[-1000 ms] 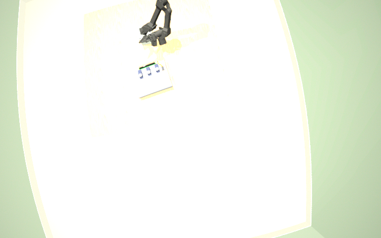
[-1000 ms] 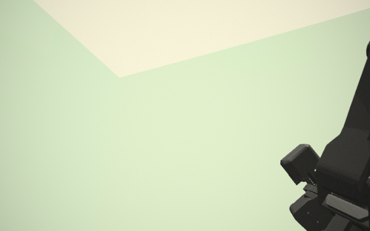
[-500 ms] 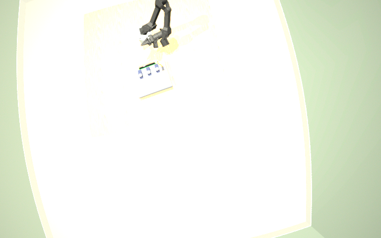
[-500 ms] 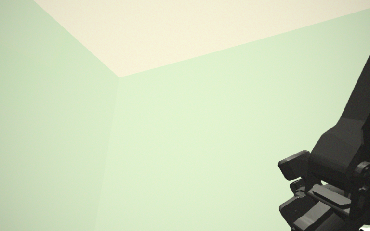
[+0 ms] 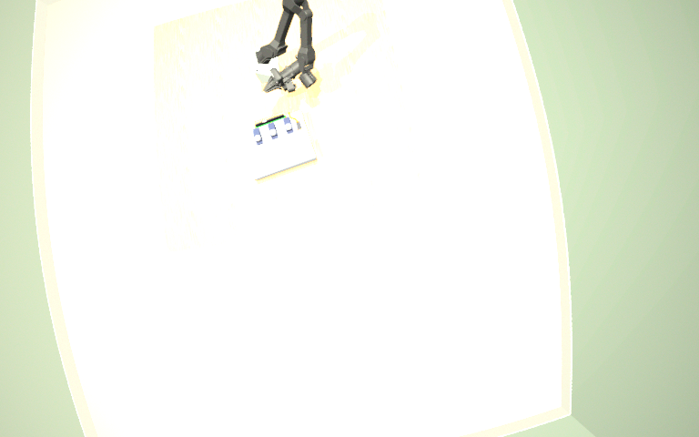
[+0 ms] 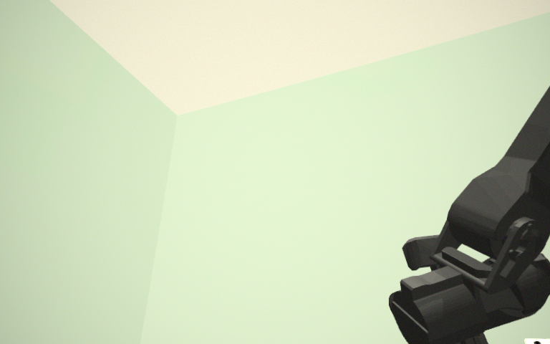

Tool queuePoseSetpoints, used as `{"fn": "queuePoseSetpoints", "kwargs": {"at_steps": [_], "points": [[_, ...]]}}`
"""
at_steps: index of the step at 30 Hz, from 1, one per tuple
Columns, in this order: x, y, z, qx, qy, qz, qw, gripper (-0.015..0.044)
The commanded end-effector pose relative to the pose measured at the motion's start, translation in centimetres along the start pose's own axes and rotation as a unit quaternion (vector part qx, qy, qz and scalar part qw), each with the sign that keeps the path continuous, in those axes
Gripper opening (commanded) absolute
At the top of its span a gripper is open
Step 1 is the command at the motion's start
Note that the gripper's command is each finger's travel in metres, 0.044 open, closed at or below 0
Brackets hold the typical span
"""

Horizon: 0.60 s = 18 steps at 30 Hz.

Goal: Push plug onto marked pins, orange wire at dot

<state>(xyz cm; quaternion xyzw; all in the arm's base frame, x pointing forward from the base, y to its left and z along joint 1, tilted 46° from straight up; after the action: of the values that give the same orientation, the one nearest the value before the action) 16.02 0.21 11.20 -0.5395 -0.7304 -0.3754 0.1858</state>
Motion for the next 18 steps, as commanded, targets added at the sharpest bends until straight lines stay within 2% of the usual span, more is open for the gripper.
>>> {"fn": "queuePoseSetpoints", "kwargs": {"at_steps": [1, 18], "points": [[0.2, 0.9, 0.0, -0.031, 0.027, -0.014, 0.999, 0.0115], [1.5, 6.0, -1.2, -0.172, 0.144, -0.113, 0.968, 0.0115]]}}
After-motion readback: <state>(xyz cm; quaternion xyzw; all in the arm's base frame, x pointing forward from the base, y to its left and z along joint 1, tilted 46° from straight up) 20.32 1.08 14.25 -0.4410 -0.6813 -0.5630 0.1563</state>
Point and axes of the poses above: the point midway between the two fingers, 35 mm back from their tips, its own x axis back along the fingers, its own z axis across the jaws, y = z × x, the point moved 7 cm from there along x, back along the fingers, and after that the axes turned 9 degrees about -x, right-handed, at the moved point
